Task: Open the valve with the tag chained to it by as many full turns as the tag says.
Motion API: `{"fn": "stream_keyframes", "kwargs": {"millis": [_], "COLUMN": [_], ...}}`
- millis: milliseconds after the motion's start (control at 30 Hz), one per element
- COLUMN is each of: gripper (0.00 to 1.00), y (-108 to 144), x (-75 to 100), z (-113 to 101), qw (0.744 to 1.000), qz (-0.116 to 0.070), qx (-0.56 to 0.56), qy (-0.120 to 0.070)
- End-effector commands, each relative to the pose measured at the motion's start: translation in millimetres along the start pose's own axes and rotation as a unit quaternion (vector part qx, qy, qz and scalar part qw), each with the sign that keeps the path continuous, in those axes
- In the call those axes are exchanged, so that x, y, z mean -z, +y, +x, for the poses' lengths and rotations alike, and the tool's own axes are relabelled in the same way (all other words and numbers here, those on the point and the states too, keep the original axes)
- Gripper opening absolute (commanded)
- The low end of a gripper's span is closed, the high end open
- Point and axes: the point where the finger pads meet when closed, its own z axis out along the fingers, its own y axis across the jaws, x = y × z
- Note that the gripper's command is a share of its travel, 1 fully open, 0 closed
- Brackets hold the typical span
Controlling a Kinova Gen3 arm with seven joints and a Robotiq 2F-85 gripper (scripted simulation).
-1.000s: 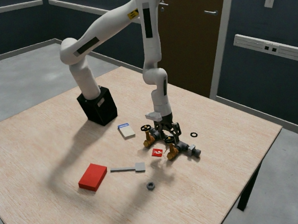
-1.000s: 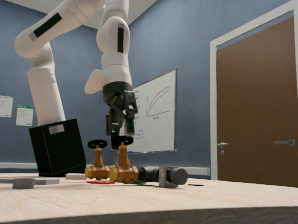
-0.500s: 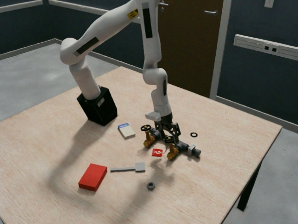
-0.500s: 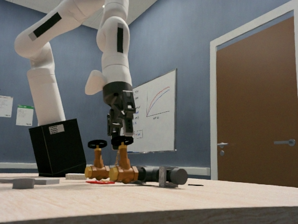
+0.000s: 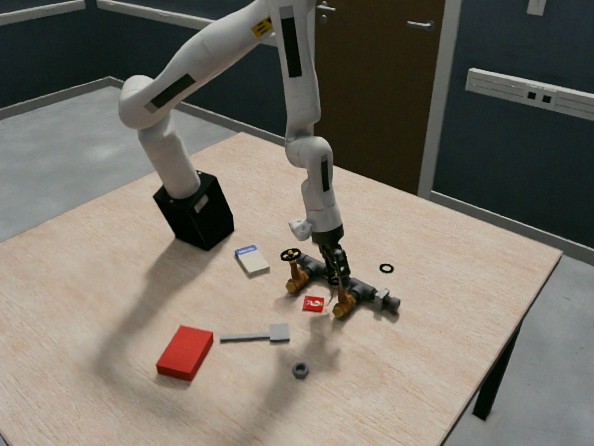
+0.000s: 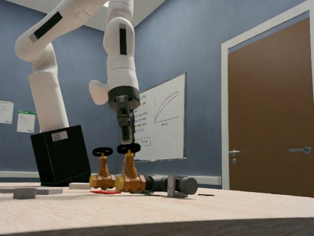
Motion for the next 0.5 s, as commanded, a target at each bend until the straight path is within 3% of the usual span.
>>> {"fn": "stream_keyframes", "kwargs": {"millis": [0, 167, 300, 367, 467], "gripper": [1.00, 1.00, 1.00, 1.00, 1.00], "y": [-0.6, -0.6, -0.6, -0.6, -0.6], "x": [0.5, 0.5, 0.5, 0.5, 0.5], "z": [-0.8, -0.8, -0.8, -0.8, -0.8], "qw": [0.996, 0.968, 0.923, 0.923, 0.875], "qz": [0.001, 0.001, 0.001, 0.001, 0.001], "qx": [-0.090, -0.251, -0.385, -0.385, -0.483], "qy": [0.001, 0.001, 0.000, 0.000, 0.000]}}
